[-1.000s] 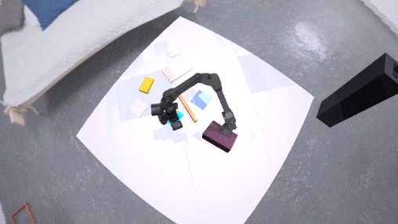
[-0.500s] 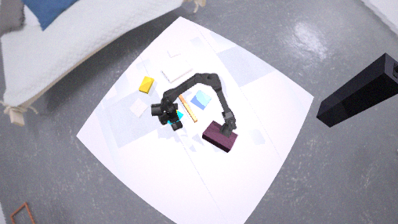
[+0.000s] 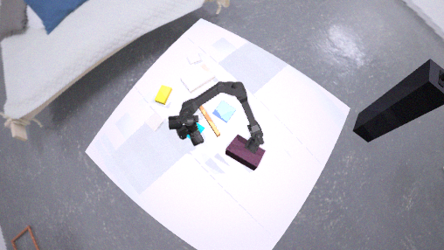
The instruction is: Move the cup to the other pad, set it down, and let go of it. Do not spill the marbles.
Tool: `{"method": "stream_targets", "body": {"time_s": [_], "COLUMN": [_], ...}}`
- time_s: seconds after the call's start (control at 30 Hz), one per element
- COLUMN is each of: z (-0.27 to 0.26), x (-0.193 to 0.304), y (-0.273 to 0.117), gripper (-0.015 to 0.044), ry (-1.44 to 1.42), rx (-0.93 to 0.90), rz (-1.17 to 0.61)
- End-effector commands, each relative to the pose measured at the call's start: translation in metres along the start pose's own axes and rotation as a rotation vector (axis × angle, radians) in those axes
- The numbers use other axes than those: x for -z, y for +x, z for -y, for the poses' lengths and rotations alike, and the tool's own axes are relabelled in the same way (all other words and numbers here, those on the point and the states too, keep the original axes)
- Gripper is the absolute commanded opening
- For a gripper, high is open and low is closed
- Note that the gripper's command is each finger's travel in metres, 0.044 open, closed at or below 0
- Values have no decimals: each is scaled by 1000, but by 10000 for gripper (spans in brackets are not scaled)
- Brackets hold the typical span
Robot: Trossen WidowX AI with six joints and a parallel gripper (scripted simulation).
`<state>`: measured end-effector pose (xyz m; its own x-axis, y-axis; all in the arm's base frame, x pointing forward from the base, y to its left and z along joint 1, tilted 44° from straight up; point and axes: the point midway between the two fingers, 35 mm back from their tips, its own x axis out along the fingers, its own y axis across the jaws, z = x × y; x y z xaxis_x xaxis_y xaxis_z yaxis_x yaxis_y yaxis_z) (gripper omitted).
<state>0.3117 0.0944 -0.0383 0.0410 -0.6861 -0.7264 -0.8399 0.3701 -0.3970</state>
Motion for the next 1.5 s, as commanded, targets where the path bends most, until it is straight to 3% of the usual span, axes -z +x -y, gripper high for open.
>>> {"method": "stream_targets", "body": {"time_s": [0.0, 1.17, 1.47], "z": [0, 0, 0], "x": [-1, 2, 2], "y": [-4, -51, -47], "gripper": [147, 147, 383], "ry": [3, -5, -12], "rx": [0, 2, 2], "rz": [2, 2, -3]}}
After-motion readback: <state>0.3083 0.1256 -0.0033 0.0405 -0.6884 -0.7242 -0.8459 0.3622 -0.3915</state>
